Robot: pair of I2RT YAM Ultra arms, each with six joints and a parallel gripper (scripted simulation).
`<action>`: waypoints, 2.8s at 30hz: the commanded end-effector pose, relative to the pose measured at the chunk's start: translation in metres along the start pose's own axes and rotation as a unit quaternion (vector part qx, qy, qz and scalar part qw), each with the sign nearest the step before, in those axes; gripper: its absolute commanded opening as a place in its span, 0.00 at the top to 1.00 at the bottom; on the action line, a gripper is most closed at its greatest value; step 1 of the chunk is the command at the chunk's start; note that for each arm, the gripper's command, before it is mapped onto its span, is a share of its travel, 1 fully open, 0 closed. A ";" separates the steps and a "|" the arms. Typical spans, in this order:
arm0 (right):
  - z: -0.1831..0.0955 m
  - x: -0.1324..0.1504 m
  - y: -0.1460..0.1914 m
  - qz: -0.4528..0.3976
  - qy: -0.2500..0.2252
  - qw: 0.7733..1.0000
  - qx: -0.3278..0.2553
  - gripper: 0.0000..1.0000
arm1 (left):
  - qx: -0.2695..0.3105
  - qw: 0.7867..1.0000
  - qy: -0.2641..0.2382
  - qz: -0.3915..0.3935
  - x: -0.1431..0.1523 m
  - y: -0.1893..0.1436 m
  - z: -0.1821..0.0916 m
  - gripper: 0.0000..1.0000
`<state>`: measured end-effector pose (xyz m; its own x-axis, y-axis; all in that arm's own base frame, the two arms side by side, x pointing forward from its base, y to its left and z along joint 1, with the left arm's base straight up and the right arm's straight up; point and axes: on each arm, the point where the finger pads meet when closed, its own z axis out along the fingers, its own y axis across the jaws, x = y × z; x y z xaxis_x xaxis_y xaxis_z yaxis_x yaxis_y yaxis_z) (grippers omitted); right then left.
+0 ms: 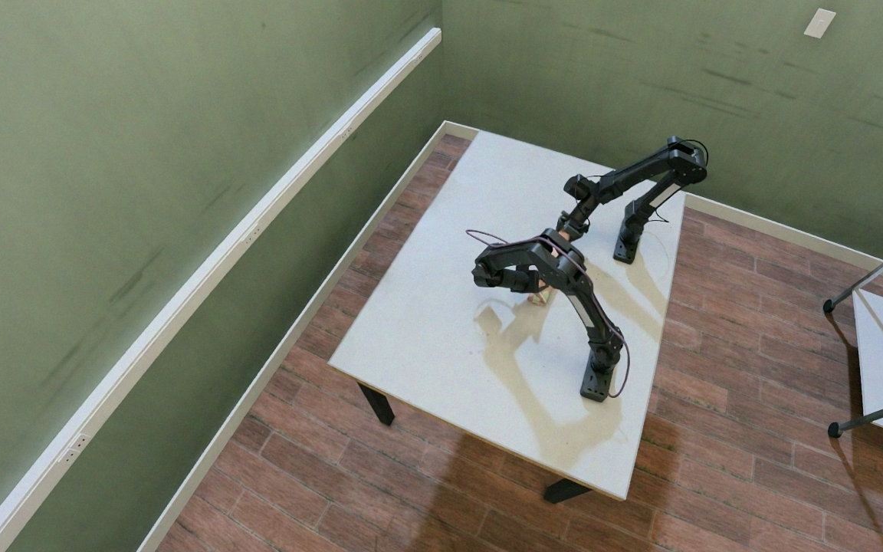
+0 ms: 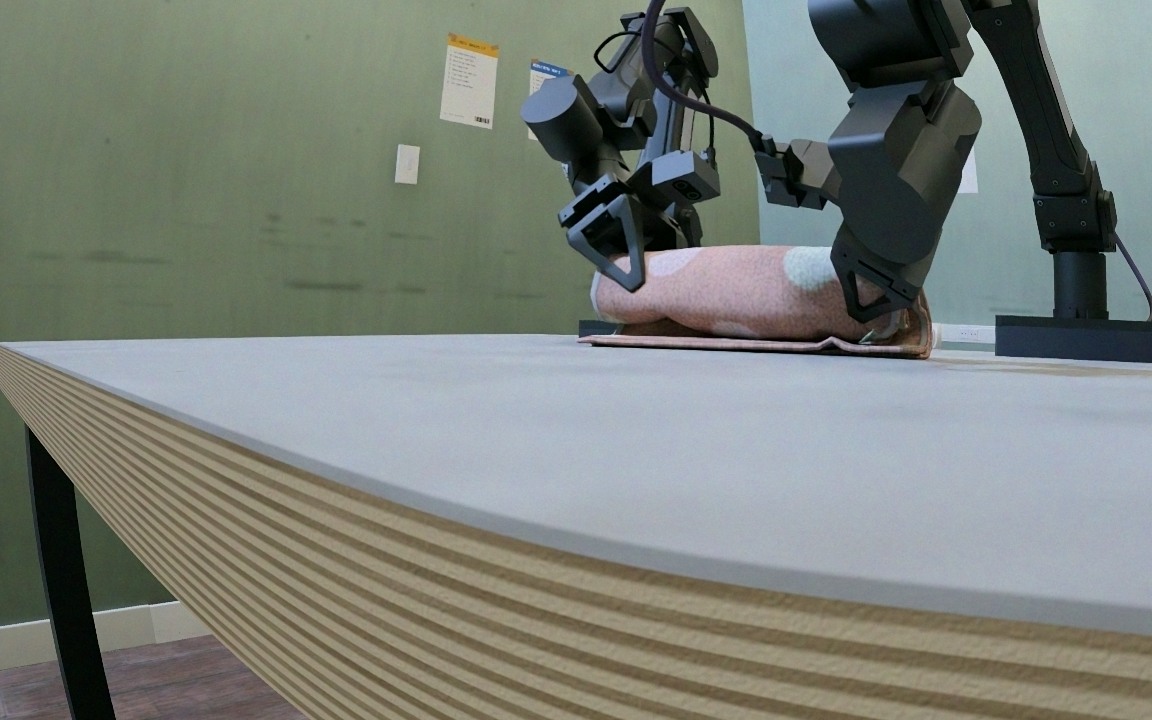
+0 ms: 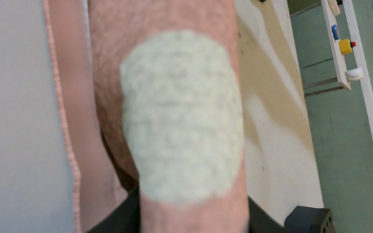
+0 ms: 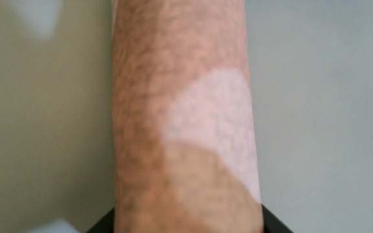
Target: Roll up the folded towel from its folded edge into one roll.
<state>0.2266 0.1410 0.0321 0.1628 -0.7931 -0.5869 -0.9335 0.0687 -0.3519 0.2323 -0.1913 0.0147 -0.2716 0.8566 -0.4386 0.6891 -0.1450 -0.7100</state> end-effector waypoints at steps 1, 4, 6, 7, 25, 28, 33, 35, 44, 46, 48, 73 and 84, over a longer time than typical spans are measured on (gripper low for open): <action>0.002 -0.004 0.004 0.001 -0.011 1.000 -0.006 0.52 | 0.000 1.000 0.005 0.004 0.004 0.009 0.003 0.64; 0.002 -0.004 0.004 0.001 -0.011 1.000 -0.006 0.53 | 0.000 1.000 0.005 0.004 0.004 0.009 0.003 0.64; 0.002 -0.004 0.004 0.001 -0.011 1.000 -0.006 0.54 | 0.000 1.000 0.005 0.004 0.004 0.009 0.003 0.64; 0.002 -0.004 0.004 0.001 -0.011 1.000 -0.006 0.54 | 0.000 1.000 0.005 0.004 0.004 0.009 0.003 0.64; 0.002 -0.004 0.004 0.001 -0.011 1.000 -0.006 0.59 | 0.000 1.000 0.005 0.004 0.004 0.009 0.003 0.64; 0.002 -0.004 0.004 0.001 -0.011 1.000 -0.006 0.60 | 0.000 1.000 0.005 0.004 0.004 0.009 0.003 0.64; 0.002 -0.004 0.004 0.001 -0.011 1.000 -0.006 0.62 | 0.000 1.000 0.005 0.004 0.004 0.009 0.003 0.64; 0.002 -0.004 0.004 0.001 -0.011 1.000 -0.006 0.62 | 0.000 1.000 0.005 0.004 0.004 0.009 0.003 0.64; 0.002 -0.004 0.004 0.001 -0.011 1.000 -0.006 0.63 | 0.000 1.000 0.005 0.004 0.001 0.005 0.000 0.41; 0.002 -0.004 0.004 0.001 -0.011 1.000 -0.006 0.63 | 0.000 1.000 0.005 0.004 0.000 0.003 -0.001 0.35; 0.002 -0.004 0.004 0.001 -0.011 1.000 -0.006 0.63 | 0.000 1.000 0.005 0.004 -0.001 0.002 -0.002 0.28; 0.002 -0.004 0.004 0.001 -0.011 1.000 -0.006 0.63 | 0.000 1.000 0.005 0.004 -0.002 0.000 -0.073 0.15; 0.002 -0.005 0.004 0.033 -0.009 0.998 -0.046 0.63 | 0.000 1.000 0.005 0.004 -0.002 0.000 -0.074 0.15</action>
<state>0.2227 0.1415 0.0256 0.1327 -0.7927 -0.5950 -0.9510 0.0674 -0.3018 0.2748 -0.1559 0.0409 -0.3024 0.8452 -0.4406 0.7564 -0.0685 -0.6505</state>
